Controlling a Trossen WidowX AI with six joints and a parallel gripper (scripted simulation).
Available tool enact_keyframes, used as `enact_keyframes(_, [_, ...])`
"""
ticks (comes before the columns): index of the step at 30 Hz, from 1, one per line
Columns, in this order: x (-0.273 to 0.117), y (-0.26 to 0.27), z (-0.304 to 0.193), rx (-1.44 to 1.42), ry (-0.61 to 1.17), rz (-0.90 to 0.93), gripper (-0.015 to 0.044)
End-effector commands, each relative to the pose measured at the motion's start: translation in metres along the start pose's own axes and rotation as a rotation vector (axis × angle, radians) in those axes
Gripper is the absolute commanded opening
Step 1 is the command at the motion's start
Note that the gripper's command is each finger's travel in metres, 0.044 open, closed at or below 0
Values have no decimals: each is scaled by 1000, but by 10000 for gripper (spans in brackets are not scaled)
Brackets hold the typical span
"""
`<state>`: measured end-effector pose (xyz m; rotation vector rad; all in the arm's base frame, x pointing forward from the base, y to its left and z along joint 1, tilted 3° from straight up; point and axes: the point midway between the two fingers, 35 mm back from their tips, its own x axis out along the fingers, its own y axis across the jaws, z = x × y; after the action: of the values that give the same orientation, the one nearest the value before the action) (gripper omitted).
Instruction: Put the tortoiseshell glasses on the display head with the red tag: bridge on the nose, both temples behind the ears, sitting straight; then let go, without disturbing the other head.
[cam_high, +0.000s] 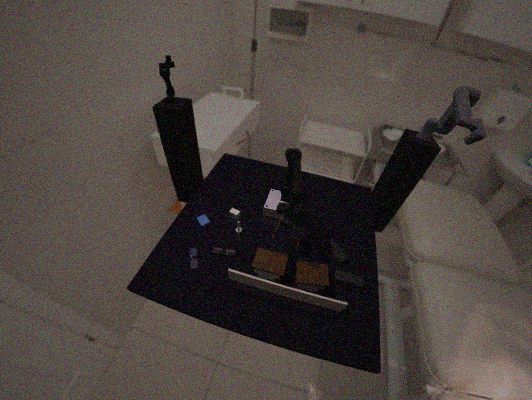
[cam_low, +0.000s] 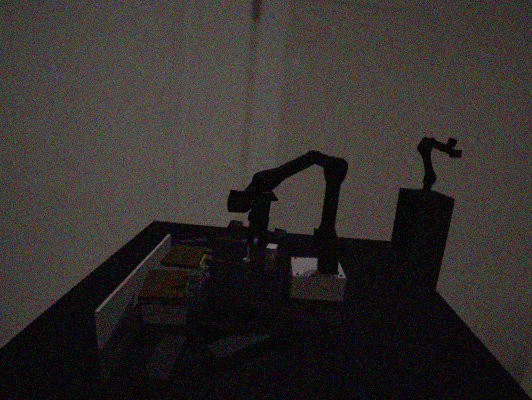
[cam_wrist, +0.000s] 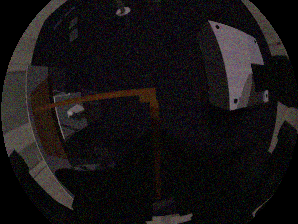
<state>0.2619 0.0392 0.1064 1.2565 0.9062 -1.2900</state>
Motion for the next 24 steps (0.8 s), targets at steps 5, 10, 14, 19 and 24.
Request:
enact_keyframes(5, [12,-2,24,-36,48,-46,0])
enact_keyframes(10, [18,-3,39,-57,84,-64,0])
enact_keyframes(14, [23,-5,51,-73,115,-73,0])
enact_keyframes(19, [27,-6,60,-86,142,-74,0])
enact_keyframes(24, [29,-6,60,-83,160,-38,0])
